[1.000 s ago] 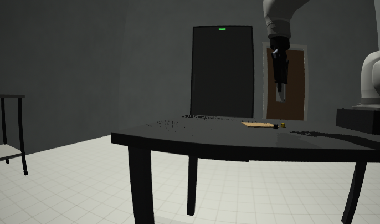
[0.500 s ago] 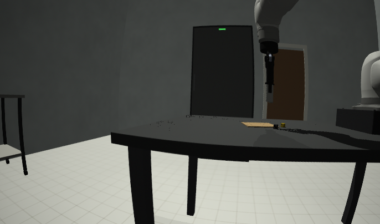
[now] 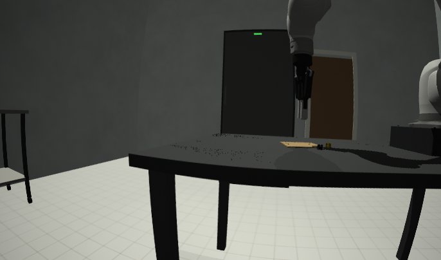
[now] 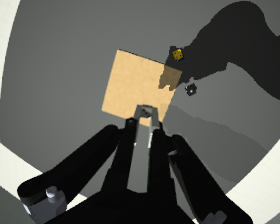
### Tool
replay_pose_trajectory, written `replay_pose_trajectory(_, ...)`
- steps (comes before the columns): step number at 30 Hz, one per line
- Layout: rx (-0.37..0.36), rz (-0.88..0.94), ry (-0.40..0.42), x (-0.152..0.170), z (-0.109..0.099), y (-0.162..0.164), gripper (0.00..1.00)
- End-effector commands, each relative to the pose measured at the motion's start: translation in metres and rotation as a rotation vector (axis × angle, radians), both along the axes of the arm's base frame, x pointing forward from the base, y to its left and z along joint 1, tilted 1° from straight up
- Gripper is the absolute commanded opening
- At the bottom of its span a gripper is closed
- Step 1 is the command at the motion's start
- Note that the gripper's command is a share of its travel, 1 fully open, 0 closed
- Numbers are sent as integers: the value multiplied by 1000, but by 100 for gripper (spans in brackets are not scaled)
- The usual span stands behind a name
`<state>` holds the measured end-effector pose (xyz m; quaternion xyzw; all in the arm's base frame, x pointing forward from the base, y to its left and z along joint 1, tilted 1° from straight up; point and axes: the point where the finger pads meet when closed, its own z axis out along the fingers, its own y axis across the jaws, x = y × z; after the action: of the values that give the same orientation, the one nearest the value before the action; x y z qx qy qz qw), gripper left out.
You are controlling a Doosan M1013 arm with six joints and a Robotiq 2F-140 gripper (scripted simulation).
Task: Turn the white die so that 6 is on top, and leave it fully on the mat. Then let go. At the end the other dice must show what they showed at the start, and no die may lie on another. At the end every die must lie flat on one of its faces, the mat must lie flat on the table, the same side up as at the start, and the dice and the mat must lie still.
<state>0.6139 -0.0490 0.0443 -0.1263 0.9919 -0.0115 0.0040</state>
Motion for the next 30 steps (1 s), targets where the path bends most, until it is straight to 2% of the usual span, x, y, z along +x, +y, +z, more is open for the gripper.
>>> replay_pose_trajectory(1,19,89,2,3,0,-11,7)
replay_pose_trajectory(8,19,151,1,5,-1,-20,7)
replay_pose_trajectory(11,28,151,-27,5,-1,-20,7)
replay_pose_trajectory(15,53,147,-140,2,-1,-24,7)
replay_pose_trajectory(17,53,147,-140,2,-1,-24,7)
replay_pose_trajectory(20,84,144,-258,-1,-2,-27,7)
replay_pose_trajectory(24,142,153,-378,-3,-2,-24,7)
replay_pose_trajectory(30,190,157,-490,-7,-4,-23,7)
